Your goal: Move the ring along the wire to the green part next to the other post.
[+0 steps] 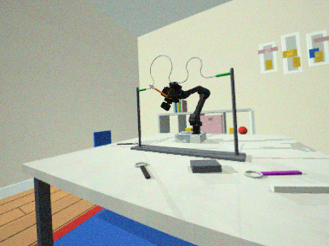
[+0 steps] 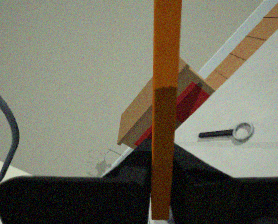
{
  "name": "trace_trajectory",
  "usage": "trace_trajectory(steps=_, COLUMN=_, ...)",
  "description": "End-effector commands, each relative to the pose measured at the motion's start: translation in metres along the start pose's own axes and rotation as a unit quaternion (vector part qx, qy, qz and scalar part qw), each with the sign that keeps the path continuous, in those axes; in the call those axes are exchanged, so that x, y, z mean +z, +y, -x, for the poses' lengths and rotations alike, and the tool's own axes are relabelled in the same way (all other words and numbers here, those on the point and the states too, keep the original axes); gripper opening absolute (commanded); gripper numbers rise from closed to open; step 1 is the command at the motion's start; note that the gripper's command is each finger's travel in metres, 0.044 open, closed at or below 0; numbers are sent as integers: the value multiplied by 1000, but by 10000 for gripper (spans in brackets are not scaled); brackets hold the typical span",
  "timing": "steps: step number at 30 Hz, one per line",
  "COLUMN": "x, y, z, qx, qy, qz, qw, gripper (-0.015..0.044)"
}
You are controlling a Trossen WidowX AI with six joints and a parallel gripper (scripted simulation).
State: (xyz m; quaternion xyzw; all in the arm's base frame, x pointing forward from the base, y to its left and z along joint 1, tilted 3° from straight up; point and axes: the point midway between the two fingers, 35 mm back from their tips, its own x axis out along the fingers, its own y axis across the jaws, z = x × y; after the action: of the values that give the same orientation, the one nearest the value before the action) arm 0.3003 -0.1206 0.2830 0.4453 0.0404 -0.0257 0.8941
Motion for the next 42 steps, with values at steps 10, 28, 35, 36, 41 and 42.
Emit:
trace_trajectory(steps=10, x=4, y=17, z=7, qx=16, qy=19, qz=-27, qw=999, gripper=-150)
trace_trajectory(steps=28, x=6, y=34, z=17, qx=32, qy=56, qz=-79, qw=995, gripper=-150)
trace_trajectory(steps=35, x=9, y=43, z=24, qx=44, qy=79, qz=-110, qw=990, gripper=-150)
trace_trajectory(steps=36, x=10, y=45, z=25, qx=46, qy=83, qz=-115, qw=989, gripper=-150)
trace_trajectory(steps=41, x=14, y=54, z=31, qx=61, qy=106, qz=-146, qw=982, gripper=-150)
trace_trajectory(steps=42, x=15, y=57, z=33, qx=66, qy=112, qz=-155, qw=979, gripper=-150)
